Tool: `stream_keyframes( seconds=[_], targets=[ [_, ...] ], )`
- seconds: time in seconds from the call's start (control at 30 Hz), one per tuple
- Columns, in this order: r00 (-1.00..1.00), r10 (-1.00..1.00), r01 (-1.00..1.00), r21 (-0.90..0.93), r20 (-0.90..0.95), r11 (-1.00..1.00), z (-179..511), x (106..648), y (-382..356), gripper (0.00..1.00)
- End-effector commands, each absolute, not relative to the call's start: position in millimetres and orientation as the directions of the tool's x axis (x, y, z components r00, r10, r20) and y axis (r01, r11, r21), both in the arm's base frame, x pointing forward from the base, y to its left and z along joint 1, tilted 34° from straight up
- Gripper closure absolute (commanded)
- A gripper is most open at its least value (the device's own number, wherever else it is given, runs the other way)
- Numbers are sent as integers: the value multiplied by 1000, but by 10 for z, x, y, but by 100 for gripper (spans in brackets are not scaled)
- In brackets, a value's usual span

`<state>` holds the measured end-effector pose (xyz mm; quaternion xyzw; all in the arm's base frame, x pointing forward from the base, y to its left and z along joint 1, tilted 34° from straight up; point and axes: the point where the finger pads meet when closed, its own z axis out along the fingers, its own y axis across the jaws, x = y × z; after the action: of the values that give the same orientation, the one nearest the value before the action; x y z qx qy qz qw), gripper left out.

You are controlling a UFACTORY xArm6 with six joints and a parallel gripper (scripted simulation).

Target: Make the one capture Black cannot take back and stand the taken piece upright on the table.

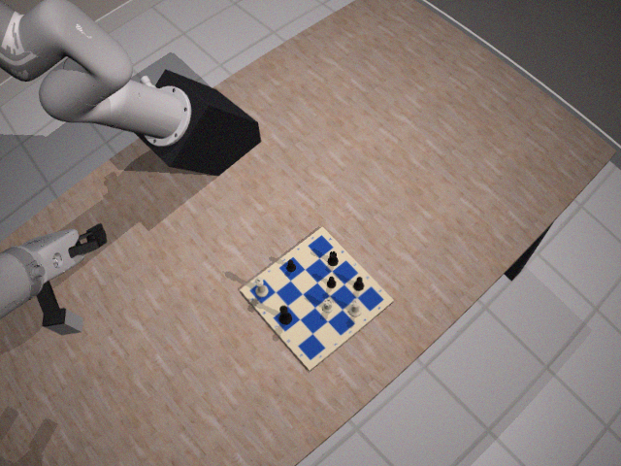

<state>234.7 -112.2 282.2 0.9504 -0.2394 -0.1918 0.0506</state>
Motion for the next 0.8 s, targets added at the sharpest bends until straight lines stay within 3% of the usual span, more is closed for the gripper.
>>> stream_keyframes(
  seconds=[0.0, 0.77],
  targets=[
    [856, -346, -334, 99, -385, -937, 2754, 2476, -1106, 0],
    [912, 165, 60, -276, -376, -959, 2404, 2942, -1079, 0]
  ],
)
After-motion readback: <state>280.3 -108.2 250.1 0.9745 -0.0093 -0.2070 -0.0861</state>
